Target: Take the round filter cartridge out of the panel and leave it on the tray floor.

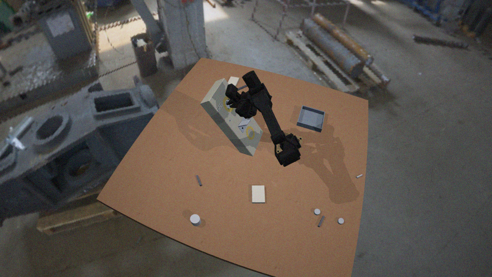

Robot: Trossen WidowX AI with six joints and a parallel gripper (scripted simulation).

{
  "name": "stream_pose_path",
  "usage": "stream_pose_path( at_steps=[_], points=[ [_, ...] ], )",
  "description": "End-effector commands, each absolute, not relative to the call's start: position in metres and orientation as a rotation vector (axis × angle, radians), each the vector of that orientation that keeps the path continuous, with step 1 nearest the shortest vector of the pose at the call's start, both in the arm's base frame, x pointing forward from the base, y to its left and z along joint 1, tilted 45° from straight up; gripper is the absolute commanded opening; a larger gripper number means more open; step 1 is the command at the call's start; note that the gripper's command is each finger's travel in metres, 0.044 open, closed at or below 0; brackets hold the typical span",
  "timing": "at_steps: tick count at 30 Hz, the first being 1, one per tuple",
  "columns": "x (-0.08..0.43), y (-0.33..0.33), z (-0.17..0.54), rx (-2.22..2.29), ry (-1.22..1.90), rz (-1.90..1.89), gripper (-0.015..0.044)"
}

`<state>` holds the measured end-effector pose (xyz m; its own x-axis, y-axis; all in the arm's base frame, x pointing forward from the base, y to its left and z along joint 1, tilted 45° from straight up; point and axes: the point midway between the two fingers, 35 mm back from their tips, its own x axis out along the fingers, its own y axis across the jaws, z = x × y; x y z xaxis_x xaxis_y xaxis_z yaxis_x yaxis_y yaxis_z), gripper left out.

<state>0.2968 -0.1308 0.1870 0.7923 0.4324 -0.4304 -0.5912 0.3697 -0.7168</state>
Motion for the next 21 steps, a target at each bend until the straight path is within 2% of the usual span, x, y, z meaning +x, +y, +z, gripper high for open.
stream_pose_path(
  at_steps=[1,21],
  points=[
    [0.2647,-0.1587,0.1547,-1.165,0.134,0.621,0.0091],
    [0.2745,-0.1554,0.1485,-1.166,0.138,0.625,0.0091]
  ],
)
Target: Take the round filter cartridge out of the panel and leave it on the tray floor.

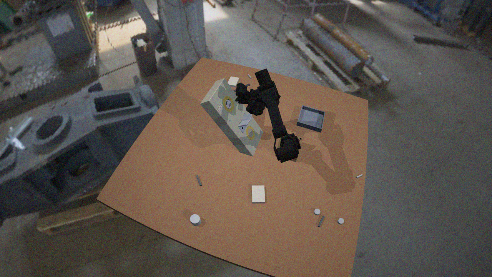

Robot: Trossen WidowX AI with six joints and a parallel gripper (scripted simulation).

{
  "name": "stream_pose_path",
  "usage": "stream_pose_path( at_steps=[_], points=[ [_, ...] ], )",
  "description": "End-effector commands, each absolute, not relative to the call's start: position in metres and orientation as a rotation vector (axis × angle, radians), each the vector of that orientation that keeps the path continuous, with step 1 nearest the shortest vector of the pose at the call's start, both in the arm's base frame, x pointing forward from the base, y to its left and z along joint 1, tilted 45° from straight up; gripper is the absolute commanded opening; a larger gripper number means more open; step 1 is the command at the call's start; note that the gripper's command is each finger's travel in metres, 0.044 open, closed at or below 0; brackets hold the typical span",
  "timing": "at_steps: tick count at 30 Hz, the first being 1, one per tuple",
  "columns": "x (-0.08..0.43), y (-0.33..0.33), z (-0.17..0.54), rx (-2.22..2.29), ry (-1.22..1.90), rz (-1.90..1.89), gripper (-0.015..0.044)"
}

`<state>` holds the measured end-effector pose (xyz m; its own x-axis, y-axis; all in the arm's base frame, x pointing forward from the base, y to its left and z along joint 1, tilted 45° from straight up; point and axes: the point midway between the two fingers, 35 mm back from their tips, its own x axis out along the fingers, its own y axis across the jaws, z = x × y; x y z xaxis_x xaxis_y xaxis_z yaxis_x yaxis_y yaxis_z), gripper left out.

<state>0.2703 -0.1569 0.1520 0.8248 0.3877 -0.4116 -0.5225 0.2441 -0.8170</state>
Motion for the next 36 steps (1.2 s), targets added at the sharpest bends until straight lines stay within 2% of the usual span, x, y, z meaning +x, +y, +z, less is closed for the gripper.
stream_pose_path(
  at_steps=[1,36],
  points=[
    [0.276,-0.155,0.148,-1.166,0.138,0.626,0.0091],
    [0.311,-0.137,0.132,-1.166,0.132,0.619,0.0091]
  ],
)
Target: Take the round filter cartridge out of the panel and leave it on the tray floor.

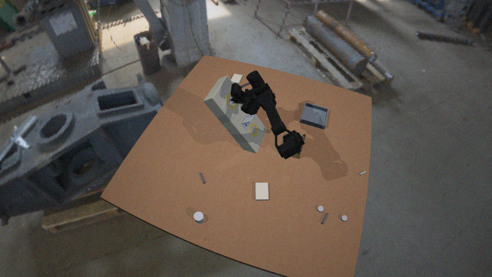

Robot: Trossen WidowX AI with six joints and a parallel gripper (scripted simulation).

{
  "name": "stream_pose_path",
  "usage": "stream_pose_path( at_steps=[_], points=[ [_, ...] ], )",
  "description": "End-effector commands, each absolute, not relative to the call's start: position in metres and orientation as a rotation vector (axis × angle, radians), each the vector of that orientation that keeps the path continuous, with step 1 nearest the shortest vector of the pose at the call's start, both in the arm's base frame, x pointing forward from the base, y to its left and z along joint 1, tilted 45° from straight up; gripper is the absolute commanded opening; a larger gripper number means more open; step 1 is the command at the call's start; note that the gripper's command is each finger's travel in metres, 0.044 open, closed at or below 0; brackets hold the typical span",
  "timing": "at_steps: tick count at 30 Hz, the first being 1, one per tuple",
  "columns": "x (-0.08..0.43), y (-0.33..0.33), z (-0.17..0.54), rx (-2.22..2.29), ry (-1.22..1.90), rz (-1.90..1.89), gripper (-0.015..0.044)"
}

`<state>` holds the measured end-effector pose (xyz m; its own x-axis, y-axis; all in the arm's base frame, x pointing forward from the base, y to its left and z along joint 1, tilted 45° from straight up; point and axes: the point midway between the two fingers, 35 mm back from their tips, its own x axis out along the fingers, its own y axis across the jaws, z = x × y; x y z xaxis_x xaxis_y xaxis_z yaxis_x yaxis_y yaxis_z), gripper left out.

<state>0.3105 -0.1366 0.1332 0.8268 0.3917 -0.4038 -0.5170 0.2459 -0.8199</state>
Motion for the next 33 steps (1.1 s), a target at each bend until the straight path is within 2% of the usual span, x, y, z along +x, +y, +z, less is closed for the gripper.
stream_pose_path(
  at_steps=[1,33],
  points=[
    [0.3113,-0.1373,0.1322,-1.166,0.132,0.619,0.0091],
    [0.3186,-0.1343,0.1285,-1.166,0.131,0.619,0.0091]
  ],
)
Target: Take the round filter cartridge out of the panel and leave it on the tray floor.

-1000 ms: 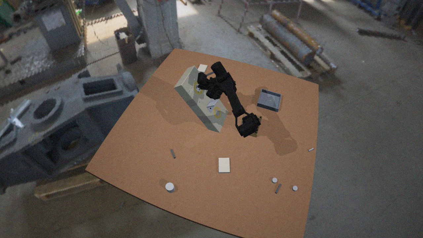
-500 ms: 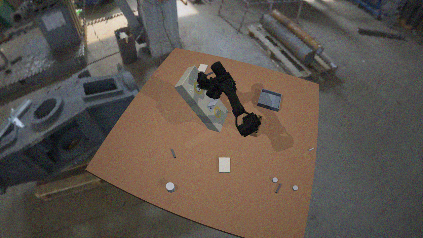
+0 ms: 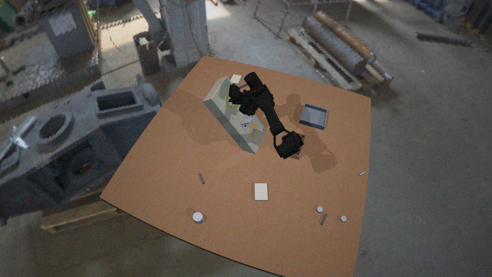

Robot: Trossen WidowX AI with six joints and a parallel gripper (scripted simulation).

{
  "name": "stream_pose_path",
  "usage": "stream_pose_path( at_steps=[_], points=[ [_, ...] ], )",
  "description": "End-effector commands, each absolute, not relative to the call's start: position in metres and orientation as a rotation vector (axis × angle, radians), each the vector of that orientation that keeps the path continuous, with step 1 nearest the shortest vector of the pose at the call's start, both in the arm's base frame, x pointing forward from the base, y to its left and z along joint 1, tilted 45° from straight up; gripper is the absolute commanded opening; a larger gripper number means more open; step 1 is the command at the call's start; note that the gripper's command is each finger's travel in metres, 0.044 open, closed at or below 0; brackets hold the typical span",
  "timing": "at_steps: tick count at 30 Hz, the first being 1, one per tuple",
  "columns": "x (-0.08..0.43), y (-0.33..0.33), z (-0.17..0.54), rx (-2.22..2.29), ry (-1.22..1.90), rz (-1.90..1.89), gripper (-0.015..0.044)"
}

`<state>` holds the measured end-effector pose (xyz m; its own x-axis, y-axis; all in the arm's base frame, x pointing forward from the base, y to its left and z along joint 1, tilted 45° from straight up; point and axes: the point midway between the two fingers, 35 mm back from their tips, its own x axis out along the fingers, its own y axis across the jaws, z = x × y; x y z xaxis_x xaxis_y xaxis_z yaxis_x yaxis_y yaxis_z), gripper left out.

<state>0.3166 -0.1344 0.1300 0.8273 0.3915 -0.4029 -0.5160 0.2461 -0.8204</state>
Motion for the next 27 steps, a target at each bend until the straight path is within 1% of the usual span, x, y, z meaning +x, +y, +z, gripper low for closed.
stream_pose_path(
  at_steps=[1,23,27],
  points=[
    [0.3196,-0.1338,0.1280,-1.166,0.131,0.619,0.0091],
    [0.3262,-0.1307,0.1248,-1.166,0.131,0.618,0.0091],
    [0.3235,-0.1317,0.1264,-1.163,0.122,0.617,0.0065]
  ],
)
